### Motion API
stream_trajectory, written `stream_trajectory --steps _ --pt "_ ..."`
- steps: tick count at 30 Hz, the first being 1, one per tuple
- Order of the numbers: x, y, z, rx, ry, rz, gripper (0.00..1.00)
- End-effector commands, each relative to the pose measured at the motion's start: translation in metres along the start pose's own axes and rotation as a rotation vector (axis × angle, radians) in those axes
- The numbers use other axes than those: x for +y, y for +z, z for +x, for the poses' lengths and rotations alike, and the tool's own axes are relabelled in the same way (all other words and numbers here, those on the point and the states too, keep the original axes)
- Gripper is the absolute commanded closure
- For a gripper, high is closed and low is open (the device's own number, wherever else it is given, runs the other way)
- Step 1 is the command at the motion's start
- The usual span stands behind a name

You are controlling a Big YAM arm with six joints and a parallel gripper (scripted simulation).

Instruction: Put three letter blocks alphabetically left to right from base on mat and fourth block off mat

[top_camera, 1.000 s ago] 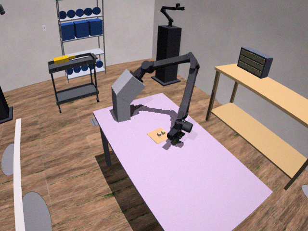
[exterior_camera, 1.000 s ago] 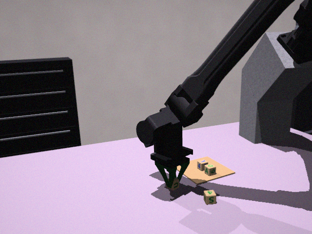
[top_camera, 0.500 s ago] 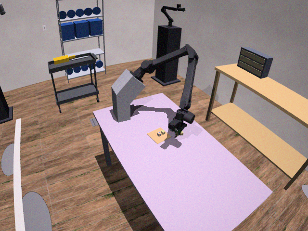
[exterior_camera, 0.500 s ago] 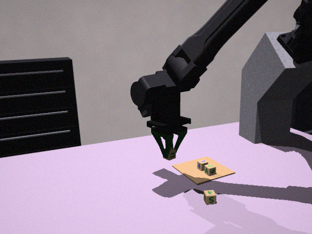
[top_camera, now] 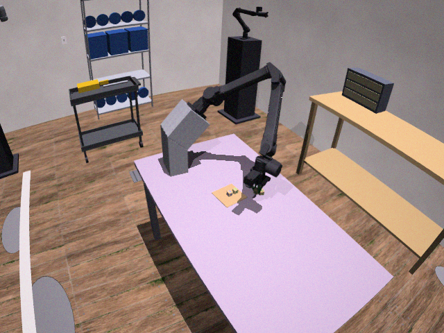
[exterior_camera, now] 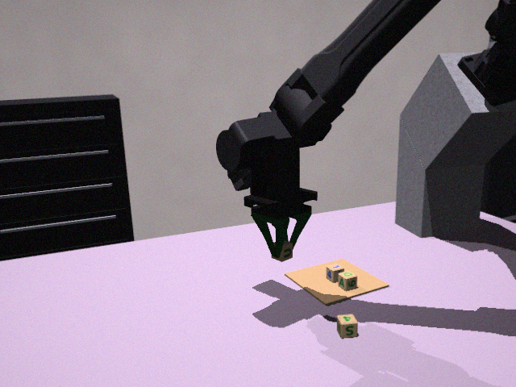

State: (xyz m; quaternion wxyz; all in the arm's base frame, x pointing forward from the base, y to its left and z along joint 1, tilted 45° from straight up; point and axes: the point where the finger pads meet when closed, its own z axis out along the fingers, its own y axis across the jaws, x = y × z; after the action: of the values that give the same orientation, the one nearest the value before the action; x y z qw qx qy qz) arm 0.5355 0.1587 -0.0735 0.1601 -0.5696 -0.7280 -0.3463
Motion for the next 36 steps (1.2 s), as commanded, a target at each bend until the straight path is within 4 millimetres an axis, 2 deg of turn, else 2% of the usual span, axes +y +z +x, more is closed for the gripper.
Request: stream_trajectory --steps 1,30,31,32,33,35,36 --pt "-0.006 0.007 -0.001 0.000 0.003 0.023 0.79" --pt "-0.006 0.007 -0.001 0.000 0.003 0.023 0.79" --pt "-0.010 0.007 -0.004 -0.002 0.012 0.024 0.79" --pt "-0.010 -0.002 -0.018 -0.010 0.042 -0.006 0.79" --pt "-0.021 -0.003 -0.026 -0.009 0.068 -0.009 0.79" --pt "-0.062 -0.002 -0.042 -0.009 0.139 -0.007 0.79" --pt "-0.062 -0.002 -0.042 -0.012 0.139 -0.007 0.79"
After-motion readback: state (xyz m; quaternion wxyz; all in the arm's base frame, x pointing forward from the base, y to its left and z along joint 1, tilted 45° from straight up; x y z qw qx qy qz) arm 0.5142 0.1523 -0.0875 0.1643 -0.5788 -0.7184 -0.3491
